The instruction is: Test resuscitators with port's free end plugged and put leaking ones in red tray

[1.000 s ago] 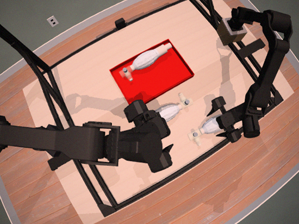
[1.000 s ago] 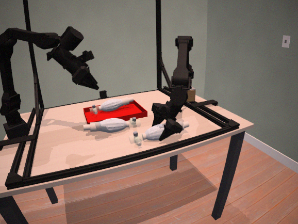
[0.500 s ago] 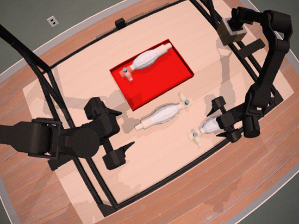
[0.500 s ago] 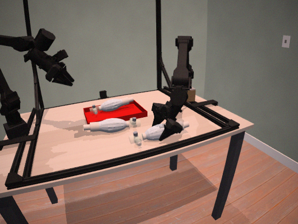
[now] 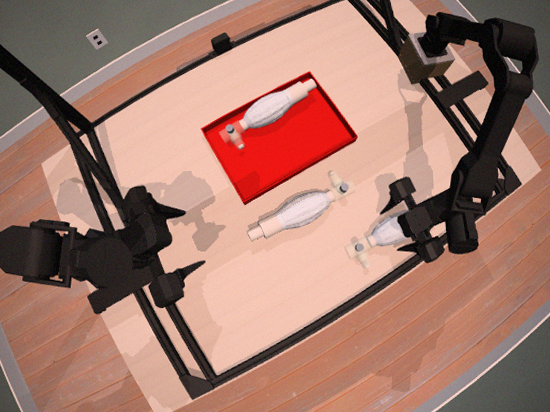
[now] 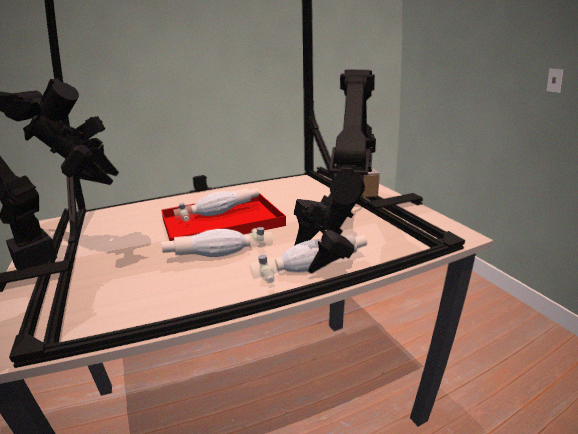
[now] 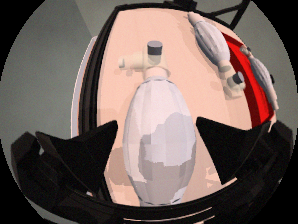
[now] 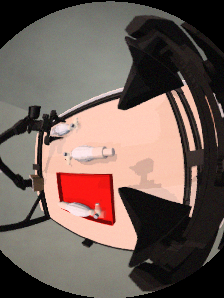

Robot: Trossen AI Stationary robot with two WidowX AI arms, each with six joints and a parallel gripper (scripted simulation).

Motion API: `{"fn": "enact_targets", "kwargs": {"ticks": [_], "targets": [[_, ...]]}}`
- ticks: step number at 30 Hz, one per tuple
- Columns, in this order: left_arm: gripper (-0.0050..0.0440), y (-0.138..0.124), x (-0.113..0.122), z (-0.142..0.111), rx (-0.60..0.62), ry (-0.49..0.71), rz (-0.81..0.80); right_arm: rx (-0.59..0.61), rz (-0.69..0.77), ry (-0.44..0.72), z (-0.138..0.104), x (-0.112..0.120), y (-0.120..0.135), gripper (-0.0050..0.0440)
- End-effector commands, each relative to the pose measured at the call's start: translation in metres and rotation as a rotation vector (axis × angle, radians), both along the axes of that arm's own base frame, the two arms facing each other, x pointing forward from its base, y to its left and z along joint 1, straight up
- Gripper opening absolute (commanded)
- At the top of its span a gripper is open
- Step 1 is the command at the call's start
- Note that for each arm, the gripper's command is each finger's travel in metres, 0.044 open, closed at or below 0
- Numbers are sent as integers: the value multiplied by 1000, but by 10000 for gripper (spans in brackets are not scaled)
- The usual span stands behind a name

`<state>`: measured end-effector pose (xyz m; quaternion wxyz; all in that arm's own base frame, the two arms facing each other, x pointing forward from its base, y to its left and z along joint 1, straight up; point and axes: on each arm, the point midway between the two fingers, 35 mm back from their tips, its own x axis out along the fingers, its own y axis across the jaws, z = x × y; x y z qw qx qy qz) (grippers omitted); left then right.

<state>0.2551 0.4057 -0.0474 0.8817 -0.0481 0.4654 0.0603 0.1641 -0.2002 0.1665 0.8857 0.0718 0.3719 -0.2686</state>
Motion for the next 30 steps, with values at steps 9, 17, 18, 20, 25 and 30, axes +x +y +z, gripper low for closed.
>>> {"fn": "enact_targets", "kwargs": {"ticks": [9, 17, 18, 20, 25, 30], "targets": [[440, 0, 0, 0, 2, -1, -1, 96, -4, 72, 1, -14, -127, 440], [440, 0, 1, 0, 2, -2, -3, 106, -12, 79, -3, -19, -137, 440], [440, 0, 1, 0, 2, -2, -3, 110, -11, 79, -4, -21, -143, 440], [440, 0, 1, 0, 2, -2, -3, 119, -10, 80, -8, -25, -155, 440], [440, 0, 1, 0, 2, -2, -3, 141, -6, 77, -21, -36, -184, 440], [440, 0, 1, 0, 2, -2, -3, 141, -6, 77, -21, -36, -184, 440]]}}
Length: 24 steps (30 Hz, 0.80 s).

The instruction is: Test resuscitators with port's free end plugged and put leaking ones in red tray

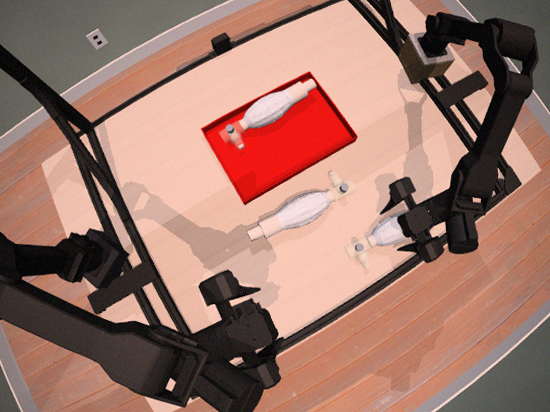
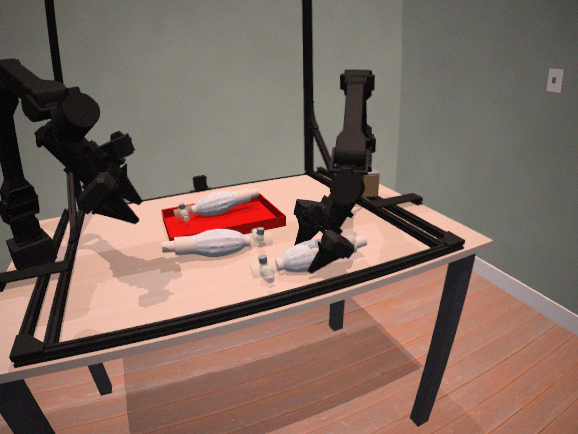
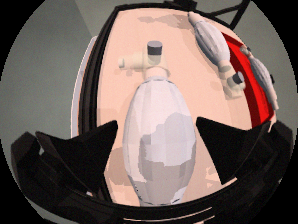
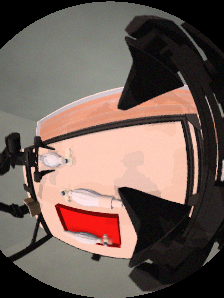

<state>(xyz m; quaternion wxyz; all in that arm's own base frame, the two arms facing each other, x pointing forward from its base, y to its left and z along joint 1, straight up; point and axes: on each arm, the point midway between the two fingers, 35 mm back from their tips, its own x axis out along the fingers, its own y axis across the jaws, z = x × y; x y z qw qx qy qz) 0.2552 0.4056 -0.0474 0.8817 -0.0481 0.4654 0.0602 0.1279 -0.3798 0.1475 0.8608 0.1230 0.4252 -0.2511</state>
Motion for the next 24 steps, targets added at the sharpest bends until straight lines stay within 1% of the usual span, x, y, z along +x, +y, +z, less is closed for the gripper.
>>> {"fn": "enact_targets", "kwargs": {"ticks": [1, 2, 24], "targets": [[440, 0, 0, 0, 2, -2, -3, 5, 6, -6, -2, 0, -5, 440], [440, 0, 1, 1, 2, -3, -2, 1, 0, -1, 0, 0, -1, 440], [440, 0, 1, 1, 1, -4, -1, 1, 2, -2, 0, 0, -1, 440]]}}
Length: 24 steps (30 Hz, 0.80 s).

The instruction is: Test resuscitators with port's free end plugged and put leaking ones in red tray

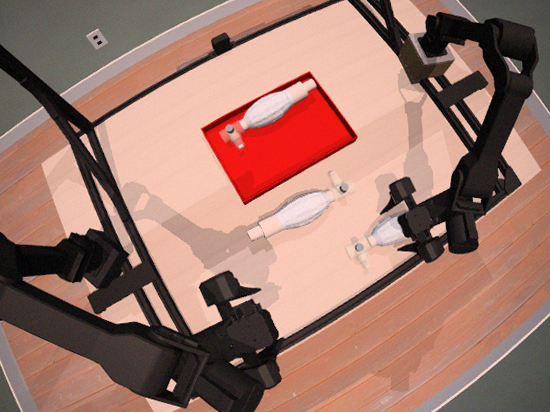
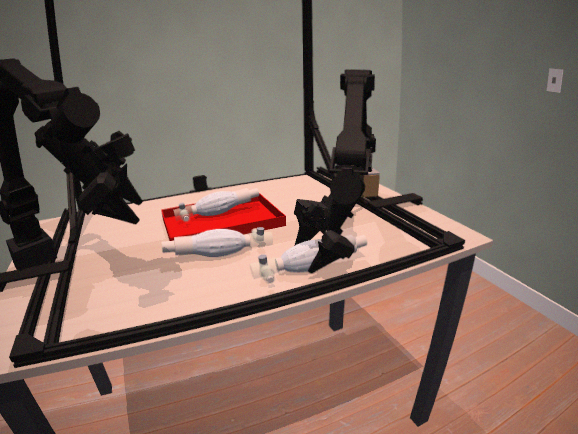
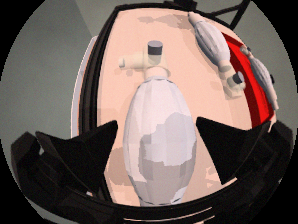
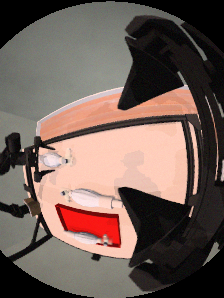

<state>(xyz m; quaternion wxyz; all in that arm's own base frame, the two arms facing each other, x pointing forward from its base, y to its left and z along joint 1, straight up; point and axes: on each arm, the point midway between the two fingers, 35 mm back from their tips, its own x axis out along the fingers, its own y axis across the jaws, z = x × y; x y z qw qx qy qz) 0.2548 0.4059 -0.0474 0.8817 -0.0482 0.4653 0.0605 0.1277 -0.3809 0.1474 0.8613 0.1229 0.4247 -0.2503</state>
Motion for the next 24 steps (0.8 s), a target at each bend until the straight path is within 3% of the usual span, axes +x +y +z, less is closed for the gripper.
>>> {"fn": "enact_targets", "kwargs": {"ticks": [1, 11, 12, 16, 24], "targets": [[440, 0, 1, 1, 1, -3, -2, 1, 0, -1, 0, 0, 0, 440], [440, 0, 1, 1, 1, -3, -2, 1, 0, -1, 0, 0, 0, 440], [440, 0, 1, 70, 1, -2, -2, 0, 1, -1, 0, 0, 0, 440], [440, 0, 0, 90, 1, -2, -2, 0, 1, -1, 0, 0, 0, 440], [440, 0, 0, 90, 1, -2, -2, 0, 1, -1, 0, 0, 0, 440]]}}
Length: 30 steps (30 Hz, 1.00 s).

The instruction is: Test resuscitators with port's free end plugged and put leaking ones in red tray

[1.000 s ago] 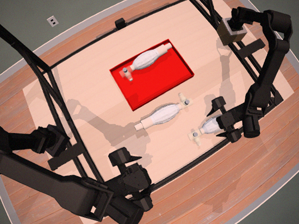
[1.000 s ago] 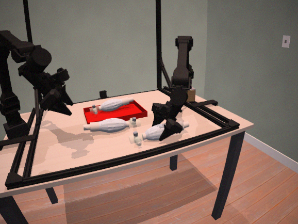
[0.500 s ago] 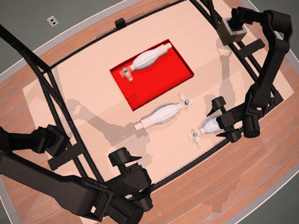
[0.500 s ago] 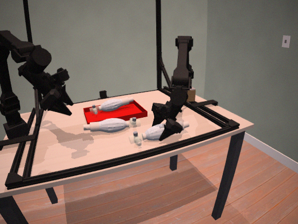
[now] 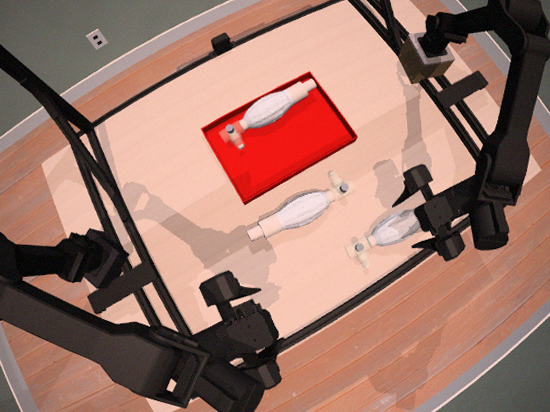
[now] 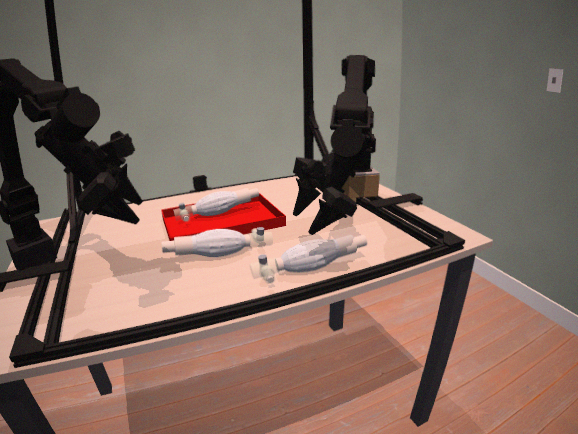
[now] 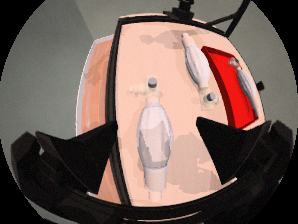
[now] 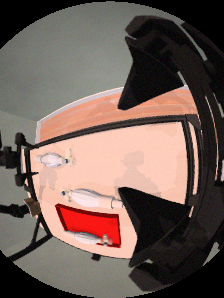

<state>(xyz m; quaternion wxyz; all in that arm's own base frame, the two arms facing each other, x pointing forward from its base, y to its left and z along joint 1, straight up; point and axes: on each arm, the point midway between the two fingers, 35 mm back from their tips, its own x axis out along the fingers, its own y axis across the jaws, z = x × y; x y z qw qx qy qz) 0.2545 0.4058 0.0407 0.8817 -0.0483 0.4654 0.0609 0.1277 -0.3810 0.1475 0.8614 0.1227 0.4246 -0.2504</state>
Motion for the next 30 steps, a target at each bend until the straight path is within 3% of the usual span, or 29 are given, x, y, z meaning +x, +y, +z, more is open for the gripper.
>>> {"fn": "enact_targets", "kwargs": {"ticks": [1, 4, 10, 16, 22, 30], "targets": [[440, 0, 1, 2, 1, -2, -2, 0, 2, -1, 0, 0, 0, 440], [440, 0, 1, 2, 1, -2, -2, 0, 2, -1, 0, 0, 0, 440], [440, -54, -23, 78, 115, -49, -2, 1, 0, -2, 0, 0, 0, 440], [440, -109, -47, 119, 212, -91, -2, 1, 0, -2, 0, 0, 0, 440], [440, -112, -48, 122, 221, -94, -1, 1, 0, -1, 0, 0, 0, 440], [440, -199, -85, 134, 371, -159, -2, 1, 0, -1, 0, 0, 0, 440]]}}
